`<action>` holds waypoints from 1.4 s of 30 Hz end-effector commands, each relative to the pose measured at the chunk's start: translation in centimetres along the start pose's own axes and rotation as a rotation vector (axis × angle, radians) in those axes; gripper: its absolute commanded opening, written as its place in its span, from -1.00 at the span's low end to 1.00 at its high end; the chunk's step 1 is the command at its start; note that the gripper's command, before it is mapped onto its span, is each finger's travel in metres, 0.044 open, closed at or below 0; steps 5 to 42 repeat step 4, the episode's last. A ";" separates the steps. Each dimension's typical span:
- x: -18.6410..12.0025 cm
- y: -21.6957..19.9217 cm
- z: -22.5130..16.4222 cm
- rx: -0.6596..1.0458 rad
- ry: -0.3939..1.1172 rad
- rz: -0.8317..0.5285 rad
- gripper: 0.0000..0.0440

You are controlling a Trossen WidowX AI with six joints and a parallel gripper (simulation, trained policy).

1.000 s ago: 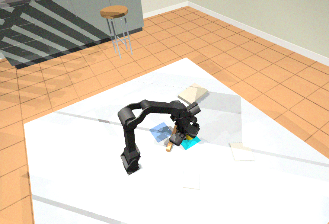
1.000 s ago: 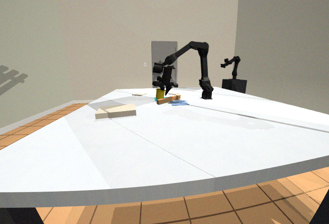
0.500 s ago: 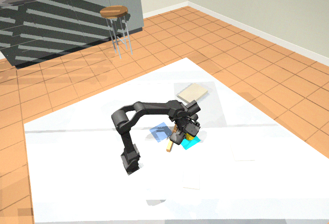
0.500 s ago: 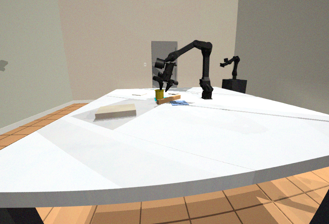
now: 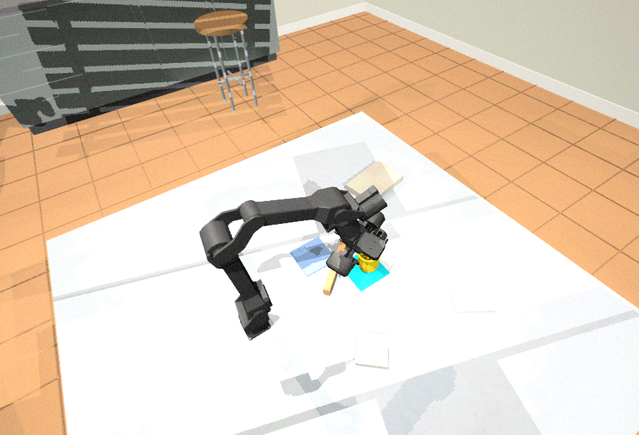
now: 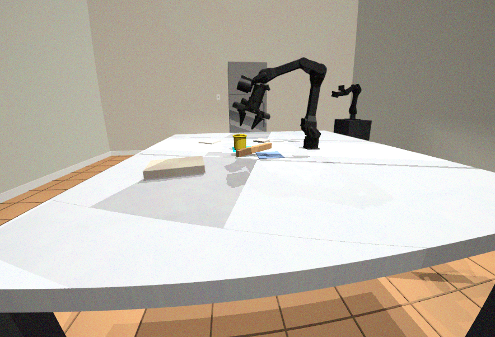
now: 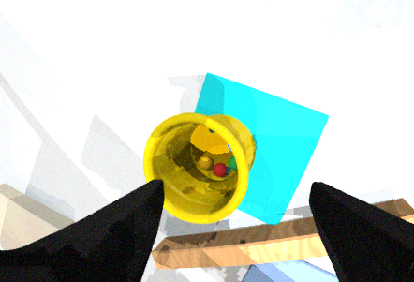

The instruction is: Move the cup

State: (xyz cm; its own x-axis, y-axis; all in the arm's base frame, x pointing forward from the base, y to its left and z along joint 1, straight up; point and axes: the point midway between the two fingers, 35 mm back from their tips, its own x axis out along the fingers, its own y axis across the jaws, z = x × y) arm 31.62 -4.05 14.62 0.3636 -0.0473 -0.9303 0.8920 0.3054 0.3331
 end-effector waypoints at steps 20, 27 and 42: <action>-1.9 0.3 0.9 0.015 -0.009 0.025 1.00; -1.9 0.3 0.9 0.015 -0.009 0.025 1.00; -1.9 0.3 0.9 0.015 -0.009 0.025 1.00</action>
